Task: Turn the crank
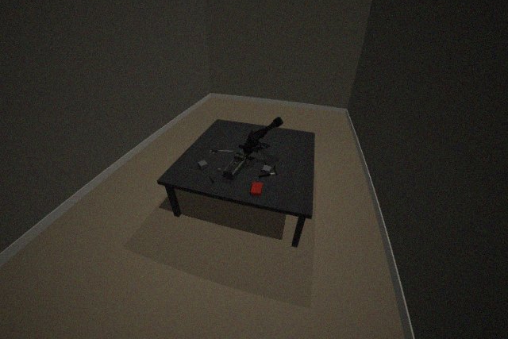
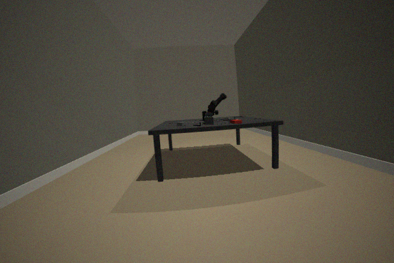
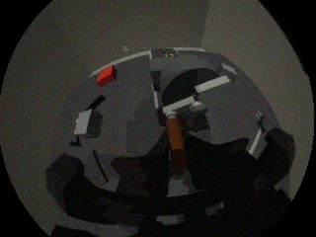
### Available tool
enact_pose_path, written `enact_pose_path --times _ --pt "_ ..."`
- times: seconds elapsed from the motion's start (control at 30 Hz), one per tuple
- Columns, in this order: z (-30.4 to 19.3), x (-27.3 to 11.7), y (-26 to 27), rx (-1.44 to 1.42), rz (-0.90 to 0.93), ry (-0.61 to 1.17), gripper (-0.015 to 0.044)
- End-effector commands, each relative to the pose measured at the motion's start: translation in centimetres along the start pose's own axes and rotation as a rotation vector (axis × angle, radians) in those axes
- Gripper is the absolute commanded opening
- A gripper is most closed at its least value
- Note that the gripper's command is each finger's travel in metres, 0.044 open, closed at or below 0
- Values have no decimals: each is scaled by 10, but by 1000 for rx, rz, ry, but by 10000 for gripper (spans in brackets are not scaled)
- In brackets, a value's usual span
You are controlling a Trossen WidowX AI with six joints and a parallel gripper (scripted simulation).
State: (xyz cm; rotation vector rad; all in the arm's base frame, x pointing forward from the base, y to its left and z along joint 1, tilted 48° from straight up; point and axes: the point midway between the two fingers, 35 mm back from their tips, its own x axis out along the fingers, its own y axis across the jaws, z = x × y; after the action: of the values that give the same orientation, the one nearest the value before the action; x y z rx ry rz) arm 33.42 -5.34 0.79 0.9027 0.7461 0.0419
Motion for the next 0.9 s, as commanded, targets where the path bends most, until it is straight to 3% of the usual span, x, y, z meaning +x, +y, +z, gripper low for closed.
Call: enact_pose_path --times 0.0,0.87 --pt "6 -6 4 -7 13 -7 0" --pt "25 -26 -5 -8 12 -7 0"
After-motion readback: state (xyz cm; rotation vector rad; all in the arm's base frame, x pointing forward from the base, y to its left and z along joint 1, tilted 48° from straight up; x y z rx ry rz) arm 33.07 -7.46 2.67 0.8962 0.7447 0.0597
